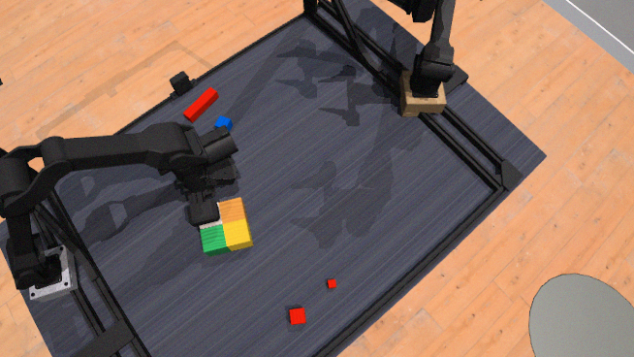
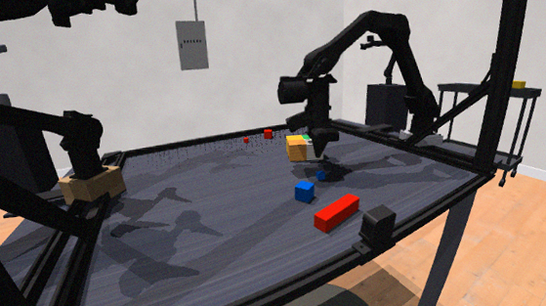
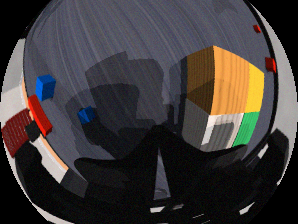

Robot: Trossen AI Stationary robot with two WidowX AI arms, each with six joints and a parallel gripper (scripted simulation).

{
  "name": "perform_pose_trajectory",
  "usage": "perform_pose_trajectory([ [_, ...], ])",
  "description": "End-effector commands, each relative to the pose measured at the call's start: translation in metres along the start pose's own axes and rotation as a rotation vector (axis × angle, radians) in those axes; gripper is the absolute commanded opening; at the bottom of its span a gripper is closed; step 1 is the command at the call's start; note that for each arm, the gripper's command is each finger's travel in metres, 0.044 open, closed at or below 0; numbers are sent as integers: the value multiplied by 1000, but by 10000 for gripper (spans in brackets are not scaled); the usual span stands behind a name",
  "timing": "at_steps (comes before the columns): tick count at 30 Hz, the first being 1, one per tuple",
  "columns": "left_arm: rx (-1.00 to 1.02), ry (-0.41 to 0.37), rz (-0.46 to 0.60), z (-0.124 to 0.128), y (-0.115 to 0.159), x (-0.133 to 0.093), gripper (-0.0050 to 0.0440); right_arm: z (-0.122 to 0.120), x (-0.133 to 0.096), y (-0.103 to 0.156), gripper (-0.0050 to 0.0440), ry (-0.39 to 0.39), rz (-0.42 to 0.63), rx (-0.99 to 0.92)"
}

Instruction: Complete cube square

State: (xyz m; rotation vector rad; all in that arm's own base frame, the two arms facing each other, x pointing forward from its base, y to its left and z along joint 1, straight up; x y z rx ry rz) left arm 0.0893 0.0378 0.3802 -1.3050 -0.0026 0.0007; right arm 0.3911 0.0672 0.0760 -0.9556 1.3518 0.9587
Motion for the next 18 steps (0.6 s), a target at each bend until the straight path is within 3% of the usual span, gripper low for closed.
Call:
perform_pose_trajectory([
  [1, -5, 2, 0, 0, 0, 0, 400, -1, 0, 0, 0, 0, -2, -2],
  [18, -5, 2, 0, 0, 0, 0, 400, -6, 0, -1, 0, 0, -2, -2],
])
Point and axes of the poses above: on each arm, the point midway between the two fingers, 35 mm back from their tips, its own x axis out along the fingers, its own z axis across the jaws, y = z × x, the point moved 7 cm from there along -x, back along the fingers, and after that the axes turned 15 degrees about x, right-handed, at the moved point
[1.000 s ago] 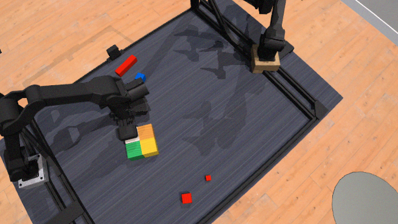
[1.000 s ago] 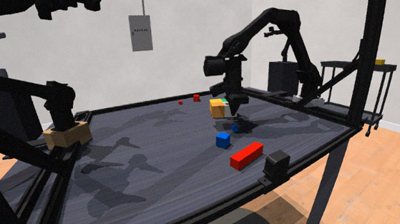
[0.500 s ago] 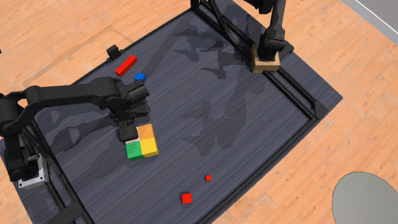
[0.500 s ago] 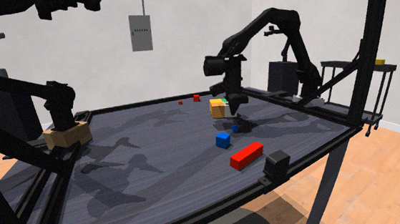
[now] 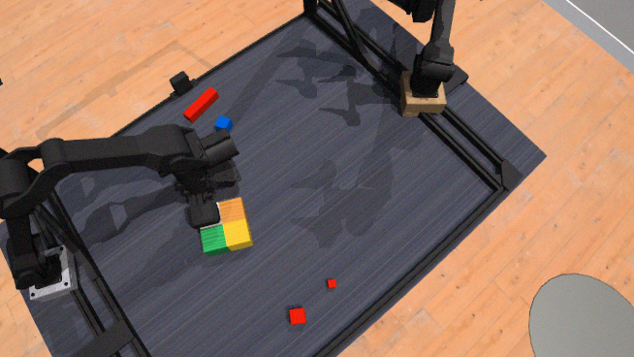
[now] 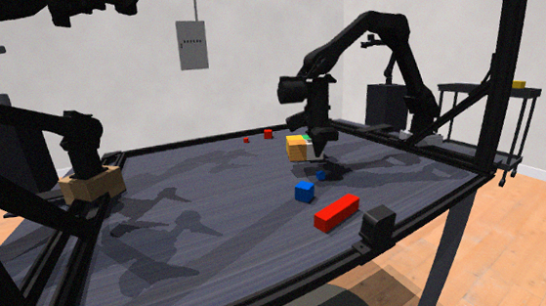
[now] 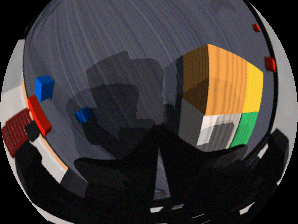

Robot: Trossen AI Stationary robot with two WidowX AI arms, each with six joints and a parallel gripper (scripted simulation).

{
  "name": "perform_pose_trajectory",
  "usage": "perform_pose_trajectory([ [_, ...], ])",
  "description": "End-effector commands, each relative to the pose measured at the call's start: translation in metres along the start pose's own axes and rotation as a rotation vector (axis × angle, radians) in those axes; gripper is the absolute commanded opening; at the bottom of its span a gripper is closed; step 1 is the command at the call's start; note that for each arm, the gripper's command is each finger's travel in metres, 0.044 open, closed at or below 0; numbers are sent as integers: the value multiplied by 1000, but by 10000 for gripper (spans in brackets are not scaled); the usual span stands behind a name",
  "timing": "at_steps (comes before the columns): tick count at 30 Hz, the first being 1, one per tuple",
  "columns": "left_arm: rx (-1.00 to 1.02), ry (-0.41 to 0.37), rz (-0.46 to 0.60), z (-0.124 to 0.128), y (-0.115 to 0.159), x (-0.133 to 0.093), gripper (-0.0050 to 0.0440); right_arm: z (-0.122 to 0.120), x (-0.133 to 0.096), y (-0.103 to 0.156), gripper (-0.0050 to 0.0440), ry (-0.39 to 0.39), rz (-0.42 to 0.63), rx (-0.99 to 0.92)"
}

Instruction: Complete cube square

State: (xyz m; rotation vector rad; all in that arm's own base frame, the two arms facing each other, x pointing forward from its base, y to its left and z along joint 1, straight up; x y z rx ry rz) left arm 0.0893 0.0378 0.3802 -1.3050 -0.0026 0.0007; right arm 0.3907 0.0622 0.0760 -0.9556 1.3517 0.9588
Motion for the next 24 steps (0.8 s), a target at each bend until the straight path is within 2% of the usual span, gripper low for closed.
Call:
perform_pose_trajectory([
  [1, -5, 2, 0, 0, 0, 0, 400, -1, 0, 0, 0, 0, -2, -2],
  [24, -5, 2, 0, 0, 0, 0, 400, -8, 0, -2, 0, 0, -2, -2],
])
Point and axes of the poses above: on each arm, the point midway between the two fingers, 35 mm back from their tips, its own x axis out along the fingers, its own z axis across the jaws, y = z × x, the point moved 7 cm from there along -x, back along the fingers, and after that the axes turned 15 degrees about x, right-handed, at the moved point
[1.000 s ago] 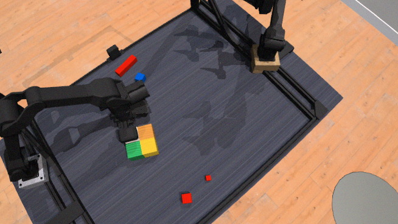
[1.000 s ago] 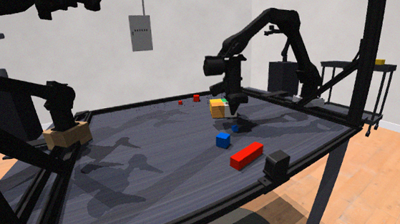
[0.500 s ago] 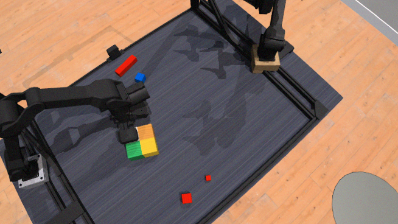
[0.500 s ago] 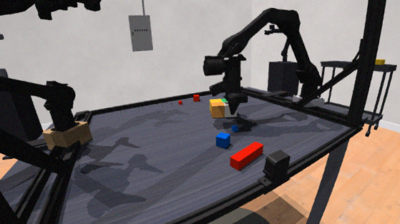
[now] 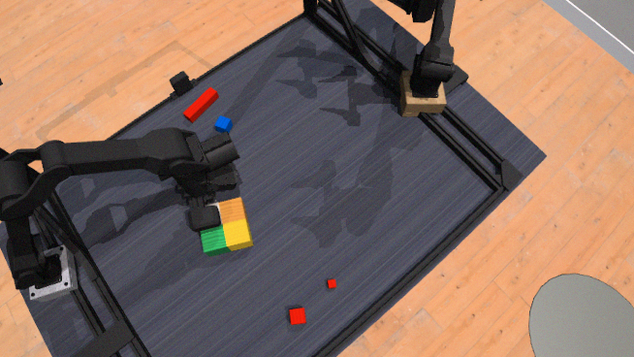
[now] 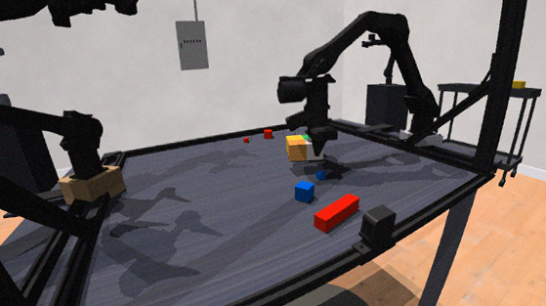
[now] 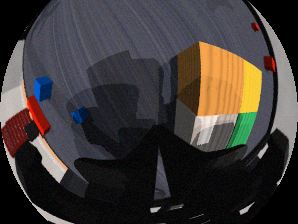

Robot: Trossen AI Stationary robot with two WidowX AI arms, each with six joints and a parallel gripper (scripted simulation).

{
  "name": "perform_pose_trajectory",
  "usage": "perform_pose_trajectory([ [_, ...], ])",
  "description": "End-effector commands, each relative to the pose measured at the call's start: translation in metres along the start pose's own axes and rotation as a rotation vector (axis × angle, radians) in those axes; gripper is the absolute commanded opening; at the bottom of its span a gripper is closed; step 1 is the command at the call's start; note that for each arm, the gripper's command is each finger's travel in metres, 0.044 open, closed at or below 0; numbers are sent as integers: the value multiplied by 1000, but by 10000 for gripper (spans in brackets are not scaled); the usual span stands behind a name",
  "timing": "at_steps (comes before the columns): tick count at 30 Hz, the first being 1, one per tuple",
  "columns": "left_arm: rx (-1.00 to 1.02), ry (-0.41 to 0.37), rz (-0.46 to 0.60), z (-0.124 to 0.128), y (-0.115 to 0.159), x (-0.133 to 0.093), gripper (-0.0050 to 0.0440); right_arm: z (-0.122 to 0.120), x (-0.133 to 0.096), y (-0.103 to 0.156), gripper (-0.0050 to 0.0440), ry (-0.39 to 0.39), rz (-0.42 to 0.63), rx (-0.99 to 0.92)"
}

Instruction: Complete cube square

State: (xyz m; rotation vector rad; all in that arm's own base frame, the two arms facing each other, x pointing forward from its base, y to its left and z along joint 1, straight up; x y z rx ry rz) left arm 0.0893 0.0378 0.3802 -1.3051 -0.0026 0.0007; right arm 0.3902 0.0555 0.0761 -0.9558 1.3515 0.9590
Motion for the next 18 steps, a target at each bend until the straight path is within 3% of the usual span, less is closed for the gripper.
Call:
perform_pose_trajectory([
  [1, -5, 2, 0, 0, 0, 0, 400, -2, 0, 0, 0, 0, -2, -2],
  [18, -5, 2, 0, 0, 0, 0, 400, -6, 0, -2, 0, 0, -2, -2],
])
Point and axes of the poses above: on each arm, the point midway between the two fingers, 35 mm back from their tips, its own x axis out along the fingers, its own z axis across the jaws, y = z × x, the point moved 7 cm from there along -x, back along the fingers, and after that the axes turned 15 degrees about x, right-handed, at the moved point
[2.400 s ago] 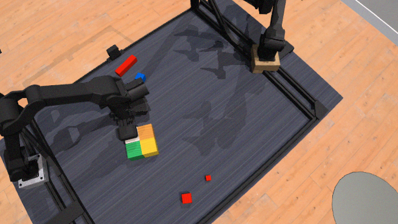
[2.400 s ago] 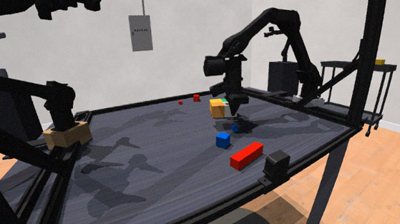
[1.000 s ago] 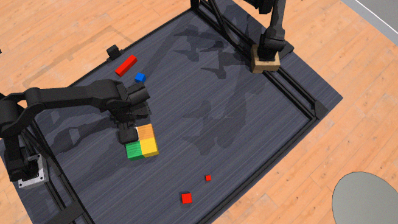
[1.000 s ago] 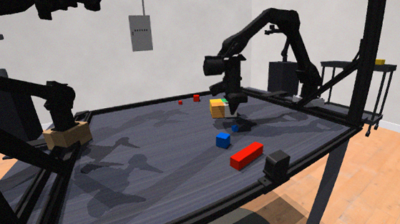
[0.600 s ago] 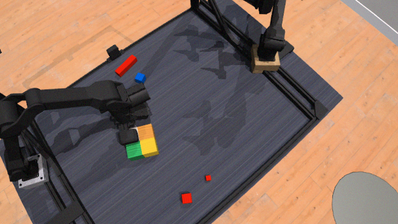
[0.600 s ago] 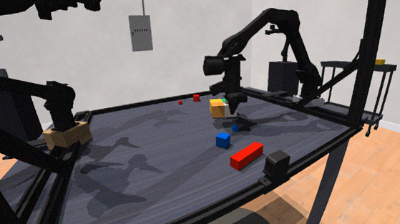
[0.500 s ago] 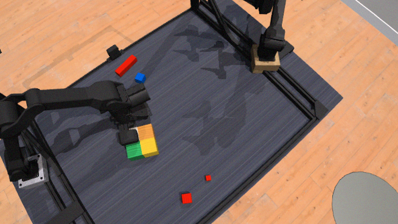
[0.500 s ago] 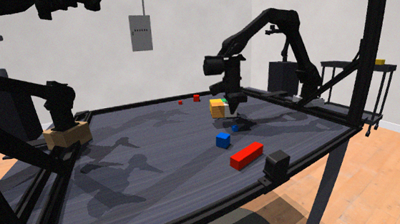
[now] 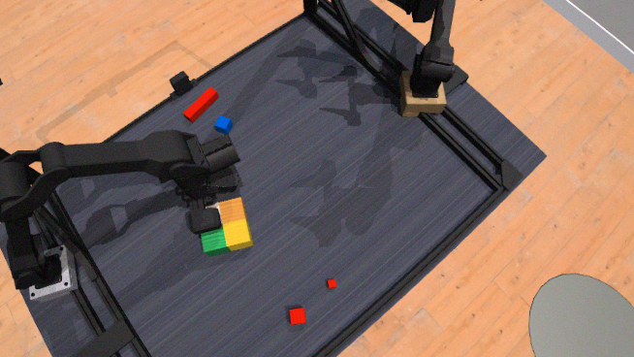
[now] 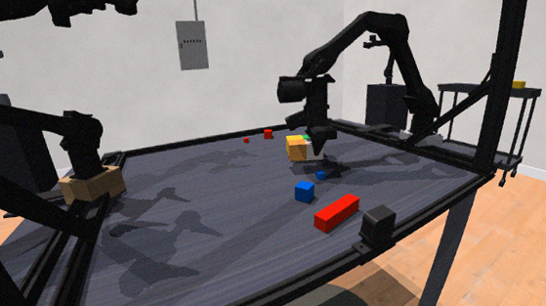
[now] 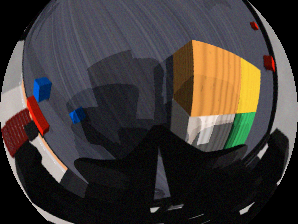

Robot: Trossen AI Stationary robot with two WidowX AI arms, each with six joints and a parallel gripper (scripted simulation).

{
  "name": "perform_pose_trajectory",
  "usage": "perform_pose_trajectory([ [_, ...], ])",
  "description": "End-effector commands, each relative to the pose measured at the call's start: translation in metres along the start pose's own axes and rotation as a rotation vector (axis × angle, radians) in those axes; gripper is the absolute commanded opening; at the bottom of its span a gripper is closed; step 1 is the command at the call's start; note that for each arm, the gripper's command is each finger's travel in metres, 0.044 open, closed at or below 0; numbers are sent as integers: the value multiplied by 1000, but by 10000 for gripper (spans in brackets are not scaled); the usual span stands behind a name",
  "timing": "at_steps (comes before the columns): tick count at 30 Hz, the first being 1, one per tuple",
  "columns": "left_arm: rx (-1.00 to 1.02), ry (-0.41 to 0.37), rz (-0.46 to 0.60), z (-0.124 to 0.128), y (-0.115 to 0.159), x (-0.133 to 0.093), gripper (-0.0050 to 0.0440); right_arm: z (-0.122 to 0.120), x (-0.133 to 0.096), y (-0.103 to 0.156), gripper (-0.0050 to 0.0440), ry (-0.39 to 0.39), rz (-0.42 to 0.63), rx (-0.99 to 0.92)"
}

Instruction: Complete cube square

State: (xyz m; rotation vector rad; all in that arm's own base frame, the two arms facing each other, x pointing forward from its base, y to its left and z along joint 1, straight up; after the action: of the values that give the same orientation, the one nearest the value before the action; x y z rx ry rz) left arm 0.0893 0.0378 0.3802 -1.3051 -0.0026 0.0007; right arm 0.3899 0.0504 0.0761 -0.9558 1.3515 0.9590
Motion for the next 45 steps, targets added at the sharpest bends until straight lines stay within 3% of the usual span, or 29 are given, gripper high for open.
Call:
perform_pose_trajectory([
  [1, -5, 2, 0, 0, 0, 0, 400, -2, 0, 0, 0, 0, -2, -2],
  [45, -5, 2, 0, 0, 0, 0, 400, -6, 0, -1, 0, 0, -2, -2],
])
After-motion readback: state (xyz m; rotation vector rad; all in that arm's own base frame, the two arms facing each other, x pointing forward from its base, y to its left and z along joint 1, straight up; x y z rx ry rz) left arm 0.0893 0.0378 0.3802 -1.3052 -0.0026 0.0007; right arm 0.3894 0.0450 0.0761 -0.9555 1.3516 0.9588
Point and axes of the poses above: on each arm, the point midway between the two fingers, 35 mm back from their tips, its own x axis out along the fingers, its own z axis across the jaws, y = z × x, the point moved 7 cm from there along -x, back along the fingers, and after that the axes turned 15 degrees about x, right-handed, at the moved point
